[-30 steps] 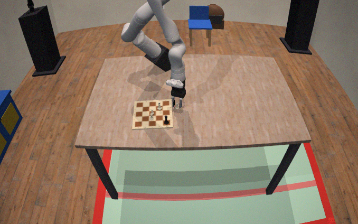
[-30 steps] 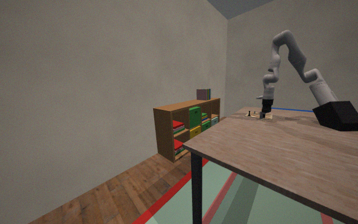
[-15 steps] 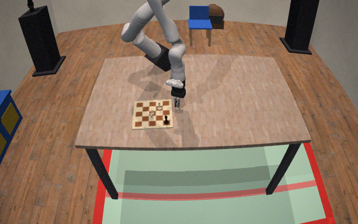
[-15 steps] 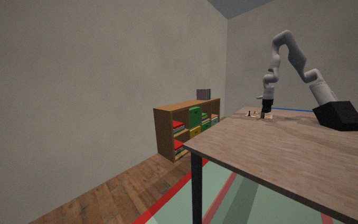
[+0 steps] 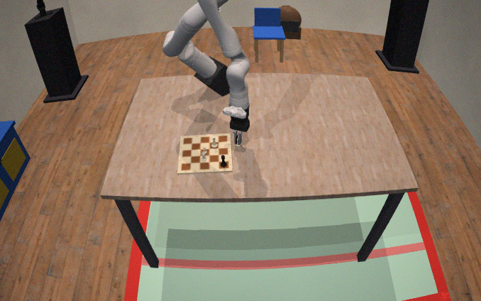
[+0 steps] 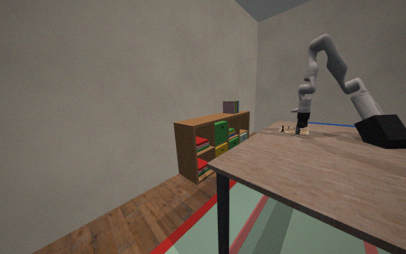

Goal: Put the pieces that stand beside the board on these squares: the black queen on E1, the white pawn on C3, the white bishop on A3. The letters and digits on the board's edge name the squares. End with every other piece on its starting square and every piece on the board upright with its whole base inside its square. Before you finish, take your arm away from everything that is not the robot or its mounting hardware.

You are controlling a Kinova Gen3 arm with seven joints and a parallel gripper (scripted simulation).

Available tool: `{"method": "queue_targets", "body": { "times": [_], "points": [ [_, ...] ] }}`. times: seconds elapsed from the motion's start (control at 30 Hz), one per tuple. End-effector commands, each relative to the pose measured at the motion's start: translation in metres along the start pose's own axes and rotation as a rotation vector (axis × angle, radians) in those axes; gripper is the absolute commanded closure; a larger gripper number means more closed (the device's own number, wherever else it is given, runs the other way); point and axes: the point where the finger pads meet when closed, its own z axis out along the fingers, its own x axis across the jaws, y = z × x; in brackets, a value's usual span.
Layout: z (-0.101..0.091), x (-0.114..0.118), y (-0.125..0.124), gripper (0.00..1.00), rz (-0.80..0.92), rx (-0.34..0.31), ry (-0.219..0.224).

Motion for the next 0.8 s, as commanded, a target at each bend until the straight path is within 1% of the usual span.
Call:
{"method": "queue_targets", "body": {
  "times": [0.0, 0.33, 0.43, 0.57, 0.63, 0.77],
  "points": [
    [-0.001, -0.001, 0.0, 1.0, 0.0, 0.0, -0.001],
    [-0.001, -0.001, 0.0, 1.0, 0.0, 0.0, -0.001],
    [-0.004, -0.001, 0.0, 1.0, 0.0, 0.0, -0.001],
    [-0.017, -0.001, 0.0, 1.0, 0.0, 0.0, -0.001],
    [-0.017, -0.001, 0.0, 1.0, 0.0, 0.0, -0.001],
    [-0.038, -0.001, 0.0, 1.0, 0.0, 0.0, -0.001]
  ]
}}
